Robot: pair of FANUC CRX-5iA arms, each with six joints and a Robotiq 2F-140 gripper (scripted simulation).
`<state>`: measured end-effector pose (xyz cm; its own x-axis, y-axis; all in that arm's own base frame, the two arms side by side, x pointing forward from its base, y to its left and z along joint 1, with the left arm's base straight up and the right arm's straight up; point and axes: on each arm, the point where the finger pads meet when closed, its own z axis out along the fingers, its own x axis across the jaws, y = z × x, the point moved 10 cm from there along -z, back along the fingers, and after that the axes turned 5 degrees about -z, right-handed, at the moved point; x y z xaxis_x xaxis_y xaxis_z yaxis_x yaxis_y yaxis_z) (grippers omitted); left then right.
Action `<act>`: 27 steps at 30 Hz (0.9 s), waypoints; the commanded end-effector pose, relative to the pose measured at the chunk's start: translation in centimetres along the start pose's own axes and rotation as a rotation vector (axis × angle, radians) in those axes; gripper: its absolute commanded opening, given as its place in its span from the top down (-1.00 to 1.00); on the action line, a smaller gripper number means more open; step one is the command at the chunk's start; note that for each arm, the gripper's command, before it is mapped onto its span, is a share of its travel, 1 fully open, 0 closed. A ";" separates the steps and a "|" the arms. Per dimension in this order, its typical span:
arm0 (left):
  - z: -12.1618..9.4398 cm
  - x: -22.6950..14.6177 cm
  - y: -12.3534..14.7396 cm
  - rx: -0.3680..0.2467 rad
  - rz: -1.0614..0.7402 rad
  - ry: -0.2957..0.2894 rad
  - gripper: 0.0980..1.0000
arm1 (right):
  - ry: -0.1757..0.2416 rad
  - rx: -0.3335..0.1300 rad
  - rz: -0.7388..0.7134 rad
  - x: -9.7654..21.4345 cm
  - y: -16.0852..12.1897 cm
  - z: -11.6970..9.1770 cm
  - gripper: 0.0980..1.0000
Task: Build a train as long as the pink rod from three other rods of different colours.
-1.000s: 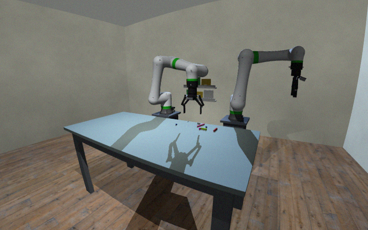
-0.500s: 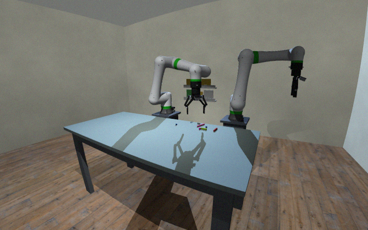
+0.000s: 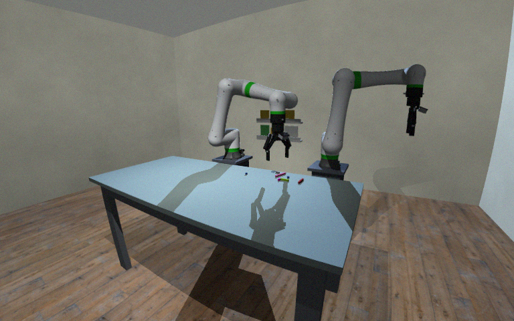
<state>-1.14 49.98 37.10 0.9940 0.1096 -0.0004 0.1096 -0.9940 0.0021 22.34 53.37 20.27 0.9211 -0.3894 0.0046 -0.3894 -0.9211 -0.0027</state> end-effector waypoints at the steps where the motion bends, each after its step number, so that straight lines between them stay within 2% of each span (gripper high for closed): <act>1: -0.1 0.0 0.0 0.002 0.000 0.000 -1.00 | -0.004 -0.001 -0.037 -0.2 -0.1 -0.1 -1.00; 3: -0.1 0.0 0.0 0.002 0.000 0.000 -1.00 | -0.004 -0.001 -0.037 -0.2 -0.1 -0.1 -1.00; 4: -0.1 0.0 0.0 0.002 0.000 0.000 -1.00 | -0.004 -0.001 -0.037 -0.2 -0.1 -0.1 0.70; 27: -0.1 0.0 0.0 0.002 0.000 0.000 -1.00 | -0.004 -0.001 -0.037 -0.2 -0.1 -0.1 0.70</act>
<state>-1.14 49.98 37.10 0.9940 0.1096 -0.0004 0.1096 -0.9940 0.0021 22.23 53.52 20.24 0.9348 -0.3552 0.0001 -0.3552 -0.9348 0.0003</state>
